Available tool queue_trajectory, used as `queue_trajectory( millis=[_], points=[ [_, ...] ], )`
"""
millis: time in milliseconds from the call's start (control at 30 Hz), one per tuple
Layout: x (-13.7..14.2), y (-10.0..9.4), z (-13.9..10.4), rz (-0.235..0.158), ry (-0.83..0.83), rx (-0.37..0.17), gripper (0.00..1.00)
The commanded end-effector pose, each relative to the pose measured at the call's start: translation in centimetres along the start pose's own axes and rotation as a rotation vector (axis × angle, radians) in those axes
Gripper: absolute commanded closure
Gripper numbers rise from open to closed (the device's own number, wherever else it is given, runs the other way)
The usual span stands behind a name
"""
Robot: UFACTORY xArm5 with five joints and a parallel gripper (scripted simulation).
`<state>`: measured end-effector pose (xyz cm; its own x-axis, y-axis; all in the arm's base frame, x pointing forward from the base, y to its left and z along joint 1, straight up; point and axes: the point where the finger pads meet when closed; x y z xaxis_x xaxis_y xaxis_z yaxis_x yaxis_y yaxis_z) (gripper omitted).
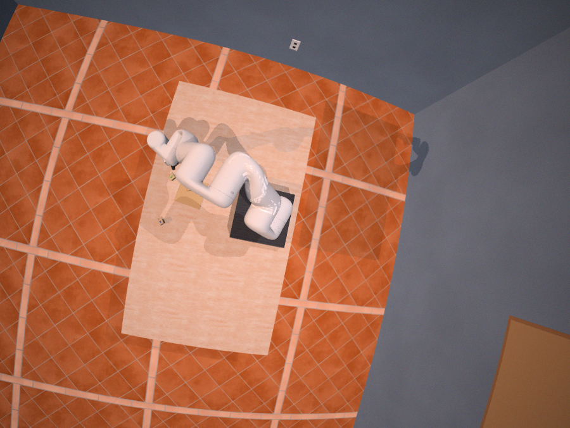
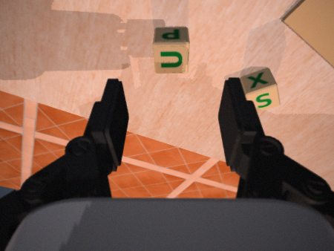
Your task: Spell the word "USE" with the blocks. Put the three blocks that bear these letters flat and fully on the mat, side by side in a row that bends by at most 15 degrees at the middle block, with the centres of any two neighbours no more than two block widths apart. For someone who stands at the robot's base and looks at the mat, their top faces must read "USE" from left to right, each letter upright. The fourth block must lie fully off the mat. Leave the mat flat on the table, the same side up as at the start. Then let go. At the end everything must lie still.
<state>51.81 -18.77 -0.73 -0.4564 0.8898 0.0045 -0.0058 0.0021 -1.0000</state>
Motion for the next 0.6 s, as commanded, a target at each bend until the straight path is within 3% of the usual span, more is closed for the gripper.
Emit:
queue_trajectory(
  millis=[0, 567],
  points=[
    [-0.1, 0.4, -0.1, 0.003, 0.000, -0.003, 0.37],
    [-0.1, 2.6, -0.2, 0.003, 0.000, -0.003, 0.37]
  ],
)
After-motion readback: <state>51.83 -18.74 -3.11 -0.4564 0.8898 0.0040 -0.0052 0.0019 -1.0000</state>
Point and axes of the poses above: the point where the finger pads meet when closed, its own y axis out along the fingers, its own x axis across the jaws, z = x × y, and after that the axes turned 2 degrees about -y, right-handed
